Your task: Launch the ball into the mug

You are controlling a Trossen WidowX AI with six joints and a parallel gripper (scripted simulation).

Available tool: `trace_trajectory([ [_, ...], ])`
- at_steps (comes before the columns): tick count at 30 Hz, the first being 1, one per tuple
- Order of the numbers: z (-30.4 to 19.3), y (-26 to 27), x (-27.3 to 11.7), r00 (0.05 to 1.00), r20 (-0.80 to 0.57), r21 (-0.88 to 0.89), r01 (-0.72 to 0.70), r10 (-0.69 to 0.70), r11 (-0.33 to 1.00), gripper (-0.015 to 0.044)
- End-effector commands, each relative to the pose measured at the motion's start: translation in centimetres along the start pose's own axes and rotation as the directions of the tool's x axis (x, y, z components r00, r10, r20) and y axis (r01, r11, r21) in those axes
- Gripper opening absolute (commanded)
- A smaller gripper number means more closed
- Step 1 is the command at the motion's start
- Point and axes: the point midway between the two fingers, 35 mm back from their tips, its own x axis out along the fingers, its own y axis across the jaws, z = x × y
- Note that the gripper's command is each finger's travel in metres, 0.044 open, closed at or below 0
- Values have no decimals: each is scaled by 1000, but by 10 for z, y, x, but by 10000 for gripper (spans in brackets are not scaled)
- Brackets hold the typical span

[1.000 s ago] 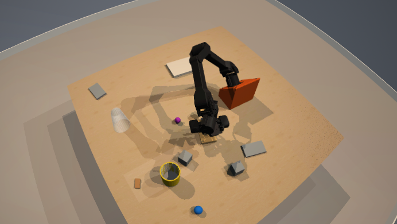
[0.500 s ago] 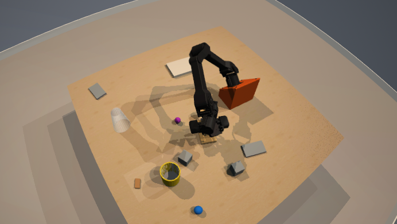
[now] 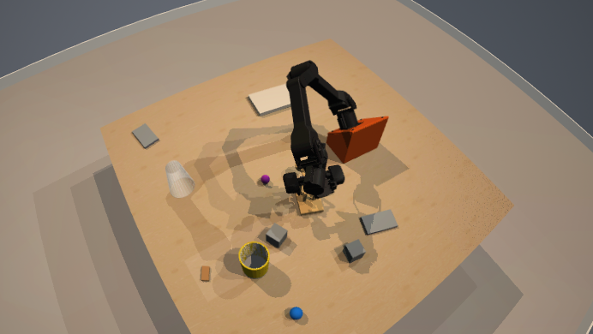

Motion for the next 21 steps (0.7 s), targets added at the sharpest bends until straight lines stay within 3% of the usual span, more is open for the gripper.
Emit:
trace_trajectory([
  [1,-1,1,-60,999,29,14,14,-15,1000,440],
  [6,2,0,-47,999,28,3,22,-22,1000,440],
  [13,-1,2,-56,999,29,8,27,-28,1000,440],
  [18,0,0,-12,999,27,9,28,-29,1000,440],
  [21,0,1,-9,999,27,9,29,-29,1000,440],
])
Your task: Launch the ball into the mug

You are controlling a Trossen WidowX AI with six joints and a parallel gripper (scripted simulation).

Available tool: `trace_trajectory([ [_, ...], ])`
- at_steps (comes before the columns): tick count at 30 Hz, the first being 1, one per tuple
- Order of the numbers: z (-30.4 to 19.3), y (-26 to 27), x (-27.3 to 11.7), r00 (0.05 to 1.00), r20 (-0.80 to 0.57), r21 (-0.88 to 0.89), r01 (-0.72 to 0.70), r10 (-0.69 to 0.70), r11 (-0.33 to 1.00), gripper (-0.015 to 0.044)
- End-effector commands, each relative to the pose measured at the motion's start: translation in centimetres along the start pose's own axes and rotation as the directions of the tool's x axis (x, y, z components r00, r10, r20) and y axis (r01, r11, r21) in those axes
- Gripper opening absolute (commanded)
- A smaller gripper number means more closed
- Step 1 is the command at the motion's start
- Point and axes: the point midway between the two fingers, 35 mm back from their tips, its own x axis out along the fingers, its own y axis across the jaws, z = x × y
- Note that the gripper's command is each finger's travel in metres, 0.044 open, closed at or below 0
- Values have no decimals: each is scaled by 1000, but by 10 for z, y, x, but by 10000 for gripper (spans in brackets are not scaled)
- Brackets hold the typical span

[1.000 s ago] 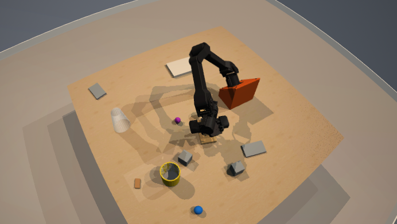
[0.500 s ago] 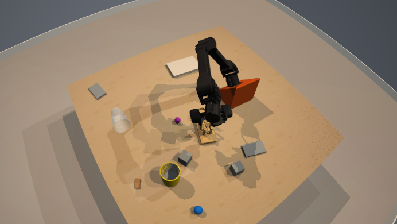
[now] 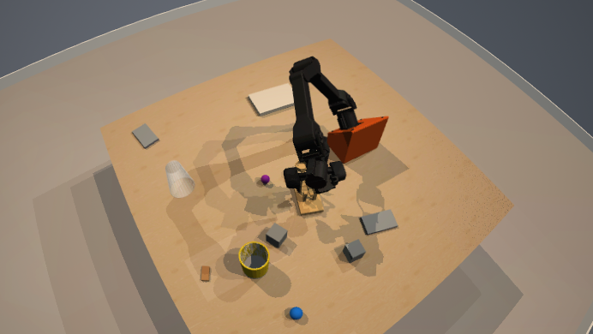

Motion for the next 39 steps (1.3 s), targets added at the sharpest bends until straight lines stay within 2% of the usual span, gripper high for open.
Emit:
trace_trajectory([
  [1,-1,1,14,1000,-5,-8,3,-3,1000,440],
  [39,-2,0,67,1000,-7,-7,4,-5,1000,440],
])
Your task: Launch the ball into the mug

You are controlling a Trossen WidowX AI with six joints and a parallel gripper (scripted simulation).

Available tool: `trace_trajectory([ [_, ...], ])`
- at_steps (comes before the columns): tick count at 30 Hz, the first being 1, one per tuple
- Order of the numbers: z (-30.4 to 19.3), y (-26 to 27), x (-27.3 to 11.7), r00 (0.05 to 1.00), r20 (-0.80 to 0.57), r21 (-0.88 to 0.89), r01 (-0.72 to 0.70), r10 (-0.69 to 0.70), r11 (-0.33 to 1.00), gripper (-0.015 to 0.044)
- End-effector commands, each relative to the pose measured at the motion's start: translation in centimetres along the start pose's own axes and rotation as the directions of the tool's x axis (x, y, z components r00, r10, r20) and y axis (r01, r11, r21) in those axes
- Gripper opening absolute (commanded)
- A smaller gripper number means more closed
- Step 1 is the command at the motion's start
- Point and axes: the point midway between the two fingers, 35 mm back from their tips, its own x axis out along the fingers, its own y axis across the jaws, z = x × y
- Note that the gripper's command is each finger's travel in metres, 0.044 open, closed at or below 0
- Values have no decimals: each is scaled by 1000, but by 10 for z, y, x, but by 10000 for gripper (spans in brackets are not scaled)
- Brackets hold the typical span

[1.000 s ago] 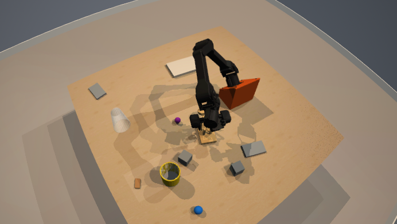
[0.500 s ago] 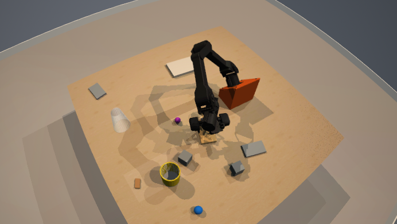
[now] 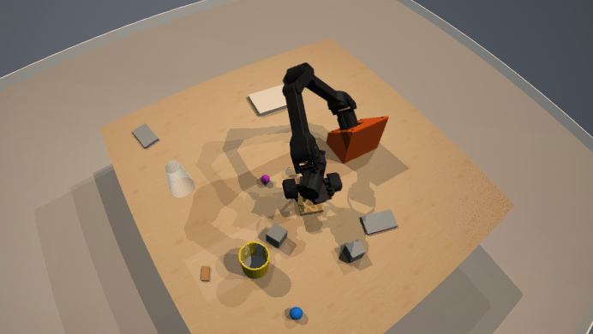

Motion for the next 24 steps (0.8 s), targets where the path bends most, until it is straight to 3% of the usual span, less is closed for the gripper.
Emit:
trace_trajectory([
  [1,0,1,5,1000,-6,-11,2,-2,1000,440],
  [2,0,1,5,1000,-6,-11,2,-2,1000,440],
  [14,0,0,2,1000,-1,-1,0,0,1000,125],
  [20,0,0,-1,1000,-1,-1,-1,1,1000,65],
  [22,1,0,-23,1000,0,-3,-2,2,1000,13],
  [24,1,1,-45,1000,0,-4,-3,3,1000,0],
])
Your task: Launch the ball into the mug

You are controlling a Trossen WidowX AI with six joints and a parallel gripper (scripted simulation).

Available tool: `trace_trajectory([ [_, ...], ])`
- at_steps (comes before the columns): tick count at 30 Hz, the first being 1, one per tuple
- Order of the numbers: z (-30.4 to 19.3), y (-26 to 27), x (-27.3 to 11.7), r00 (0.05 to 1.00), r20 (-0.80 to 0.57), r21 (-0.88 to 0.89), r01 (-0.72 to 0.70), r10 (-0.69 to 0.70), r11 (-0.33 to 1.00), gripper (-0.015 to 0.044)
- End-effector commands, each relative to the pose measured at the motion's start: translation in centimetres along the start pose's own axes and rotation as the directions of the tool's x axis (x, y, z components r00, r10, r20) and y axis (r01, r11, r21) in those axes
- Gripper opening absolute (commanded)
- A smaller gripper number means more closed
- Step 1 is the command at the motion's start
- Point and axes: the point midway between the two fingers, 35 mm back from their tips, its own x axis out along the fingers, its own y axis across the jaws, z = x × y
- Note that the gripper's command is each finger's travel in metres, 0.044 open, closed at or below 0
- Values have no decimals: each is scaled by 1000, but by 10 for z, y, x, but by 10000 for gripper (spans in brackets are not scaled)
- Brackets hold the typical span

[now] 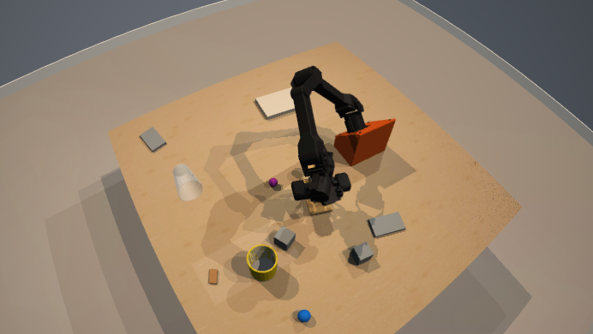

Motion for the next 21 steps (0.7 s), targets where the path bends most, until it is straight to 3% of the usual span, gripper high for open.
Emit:
trace_trajectory([
  [1,4,-1,-43,999,31,9,20,-20,1000,0],
  [7,4,-1,-43,999,31,32,20,-21,999,0],
  [21,5,-5,-41,999,28,484,7,-24,875,0],
])
